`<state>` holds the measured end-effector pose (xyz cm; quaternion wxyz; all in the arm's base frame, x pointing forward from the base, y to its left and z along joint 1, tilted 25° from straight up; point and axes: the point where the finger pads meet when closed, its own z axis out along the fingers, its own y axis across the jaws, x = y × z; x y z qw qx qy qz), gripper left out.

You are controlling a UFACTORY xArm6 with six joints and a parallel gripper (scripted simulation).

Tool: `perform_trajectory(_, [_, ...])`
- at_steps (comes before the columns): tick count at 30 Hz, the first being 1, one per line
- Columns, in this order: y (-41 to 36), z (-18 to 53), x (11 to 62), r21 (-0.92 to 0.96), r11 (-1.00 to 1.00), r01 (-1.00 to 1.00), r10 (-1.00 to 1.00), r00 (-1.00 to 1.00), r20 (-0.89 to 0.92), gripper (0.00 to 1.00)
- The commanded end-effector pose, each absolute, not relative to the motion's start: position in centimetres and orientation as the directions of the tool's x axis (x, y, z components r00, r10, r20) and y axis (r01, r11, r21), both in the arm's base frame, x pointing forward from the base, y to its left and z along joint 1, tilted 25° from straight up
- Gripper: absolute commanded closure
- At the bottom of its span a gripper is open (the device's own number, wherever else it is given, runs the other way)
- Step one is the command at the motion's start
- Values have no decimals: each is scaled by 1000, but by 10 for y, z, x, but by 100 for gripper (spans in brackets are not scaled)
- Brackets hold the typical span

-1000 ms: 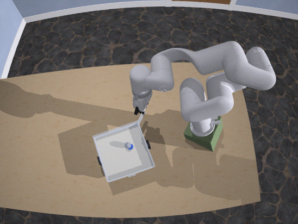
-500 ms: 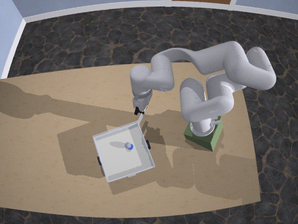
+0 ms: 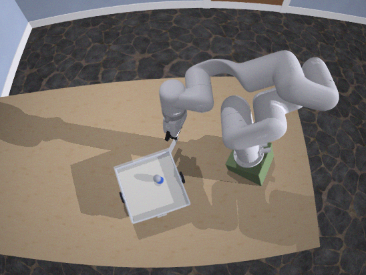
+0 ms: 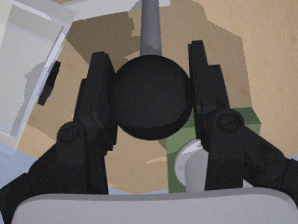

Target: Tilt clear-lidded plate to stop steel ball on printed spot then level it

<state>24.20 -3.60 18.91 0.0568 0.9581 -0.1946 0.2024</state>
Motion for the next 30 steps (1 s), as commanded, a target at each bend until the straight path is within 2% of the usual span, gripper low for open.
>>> perform_trajectory(1, [-36, 191, 243, 26, -918, -396, -350, 840, 415, 100])
perform_trajectory(30, [-36, 191, 243, 26, -918, -396, -350, 840, 415, 100])
